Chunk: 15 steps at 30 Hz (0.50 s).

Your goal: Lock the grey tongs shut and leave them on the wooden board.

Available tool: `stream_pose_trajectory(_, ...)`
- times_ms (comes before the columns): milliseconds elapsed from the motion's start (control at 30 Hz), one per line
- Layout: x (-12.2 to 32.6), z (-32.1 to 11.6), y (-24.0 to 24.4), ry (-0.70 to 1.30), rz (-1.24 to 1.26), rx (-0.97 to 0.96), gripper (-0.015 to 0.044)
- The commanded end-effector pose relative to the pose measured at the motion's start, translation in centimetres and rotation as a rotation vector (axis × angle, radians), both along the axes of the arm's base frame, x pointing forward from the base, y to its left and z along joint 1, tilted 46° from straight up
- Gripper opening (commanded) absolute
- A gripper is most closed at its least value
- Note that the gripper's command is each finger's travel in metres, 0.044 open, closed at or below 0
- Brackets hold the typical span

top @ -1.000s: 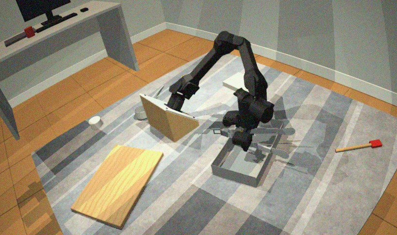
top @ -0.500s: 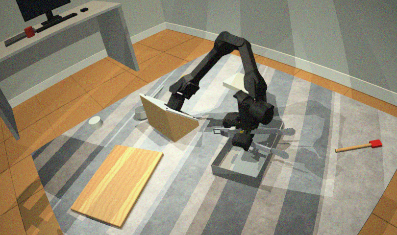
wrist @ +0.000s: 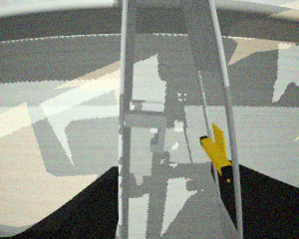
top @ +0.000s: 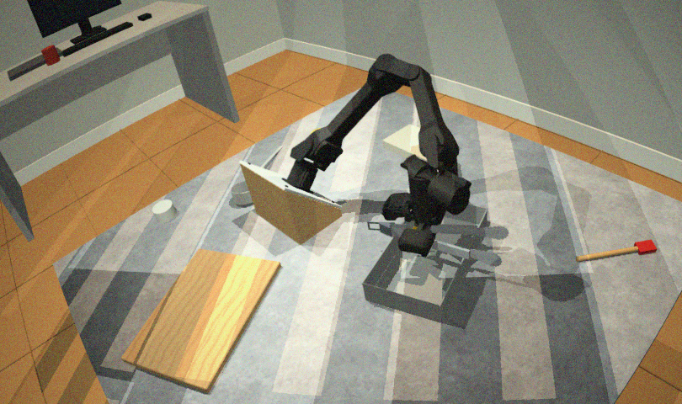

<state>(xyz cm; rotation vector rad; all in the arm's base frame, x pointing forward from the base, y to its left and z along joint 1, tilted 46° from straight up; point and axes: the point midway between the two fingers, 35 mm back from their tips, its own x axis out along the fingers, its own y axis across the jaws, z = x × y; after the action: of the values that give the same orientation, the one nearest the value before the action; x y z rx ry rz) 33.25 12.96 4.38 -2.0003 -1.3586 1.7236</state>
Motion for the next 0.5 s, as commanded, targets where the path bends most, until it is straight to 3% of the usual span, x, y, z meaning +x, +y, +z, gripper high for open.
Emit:
stream_pose_trajectory(0, 0.02, 0.03, 0.00, -0.002, 0.001, 0.000, 0.0215)
stream_pose_trajectory(467, 0.02, 0.03, 0.00, -0.002, 0.001, 0.000, 0.0121)
